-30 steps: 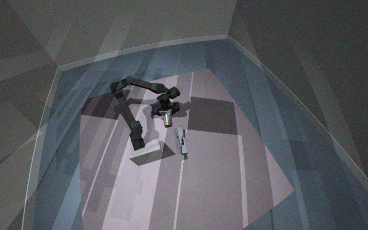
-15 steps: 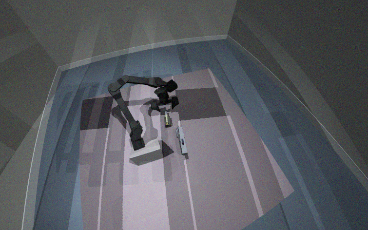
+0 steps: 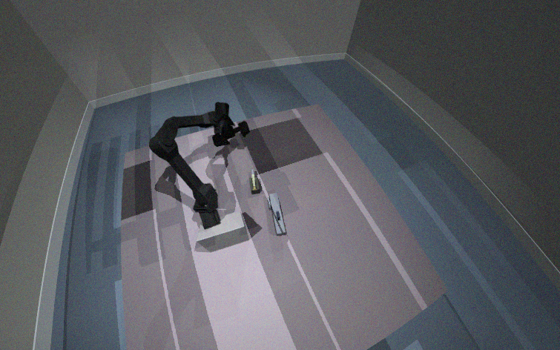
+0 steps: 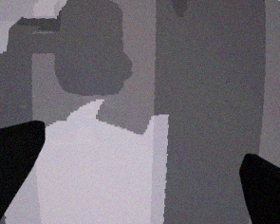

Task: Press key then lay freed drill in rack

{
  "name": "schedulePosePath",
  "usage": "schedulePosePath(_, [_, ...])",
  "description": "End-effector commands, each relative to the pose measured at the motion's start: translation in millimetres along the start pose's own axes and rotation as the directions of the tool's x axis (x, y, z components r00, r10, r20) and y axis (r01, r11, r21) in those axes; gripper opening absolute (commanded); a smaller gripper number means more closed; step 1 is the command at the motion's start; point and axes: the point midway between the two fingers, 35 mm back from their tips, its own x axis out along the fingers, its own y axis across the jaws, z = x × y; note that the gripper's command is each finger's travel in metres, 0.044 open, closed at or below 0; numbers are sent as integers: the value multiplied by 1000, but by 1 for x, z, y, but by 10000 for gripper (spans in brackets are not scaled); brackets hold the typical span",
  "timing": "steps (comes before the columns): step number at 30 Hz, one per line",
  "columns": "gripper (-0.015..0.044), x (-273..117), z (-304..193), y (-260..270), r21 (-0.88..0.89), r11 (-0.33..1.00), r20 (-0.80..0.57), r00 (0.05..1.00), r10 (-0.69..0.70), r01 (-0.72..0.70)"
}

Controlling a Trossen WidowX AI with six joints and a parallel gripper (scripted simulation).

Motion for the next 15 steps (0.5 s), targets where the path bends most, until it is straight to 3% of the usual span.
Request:
schedulePosePath(1, [440,-18,51,22,78,997,174,985,-19,5])
schedulePosePath(7, [440,-75,130,63,267,954,487,873,-9,-139])
schedulePosePath(11, [440,-130,171,82,377,862,672,741,-1,-341])
schedulePosePath(15, [440,-194,199,90,431,685,815,580,-14,-588])
